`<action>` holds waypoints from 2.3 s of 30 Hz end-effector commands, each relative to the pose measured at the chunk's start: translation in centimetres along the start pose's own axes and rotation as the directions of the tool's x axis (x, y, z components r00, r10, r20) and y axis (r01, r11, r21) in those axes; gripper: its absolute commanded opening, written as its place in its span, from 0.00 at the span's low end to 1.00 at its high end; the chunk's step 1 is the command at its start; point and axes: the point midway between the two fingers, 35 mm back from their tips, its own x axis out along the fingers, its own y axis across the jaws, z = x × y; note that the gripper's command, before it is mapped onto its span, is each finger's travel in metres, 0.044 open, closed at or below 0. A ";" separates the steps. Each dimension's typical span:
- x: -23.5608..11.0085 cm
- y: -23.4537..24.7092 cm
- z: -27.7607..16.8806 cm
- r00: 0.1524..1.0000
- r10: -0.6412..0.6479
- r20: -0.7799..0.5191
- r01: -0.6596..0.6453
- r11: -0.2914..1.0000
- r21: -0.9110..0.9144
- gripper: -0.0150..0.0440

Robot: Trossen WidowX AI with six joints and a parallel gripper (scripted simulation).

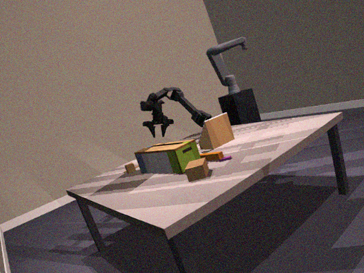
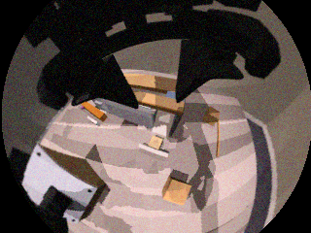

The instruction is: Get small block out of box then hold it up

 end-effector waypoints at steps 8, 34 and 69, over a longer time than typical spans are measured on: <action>-0.5 0.0 1.4 0.992 0.021 -0.125 0.032 0.914 0.405 0.74; 10.5 -1.8 4.0 0.992 0.022 -0.124 0.031 0.913 0.406 0.74; 14.3 -2.2 5.3 0.992 0.026 -0.123 0.026 0.914 0.405 0.41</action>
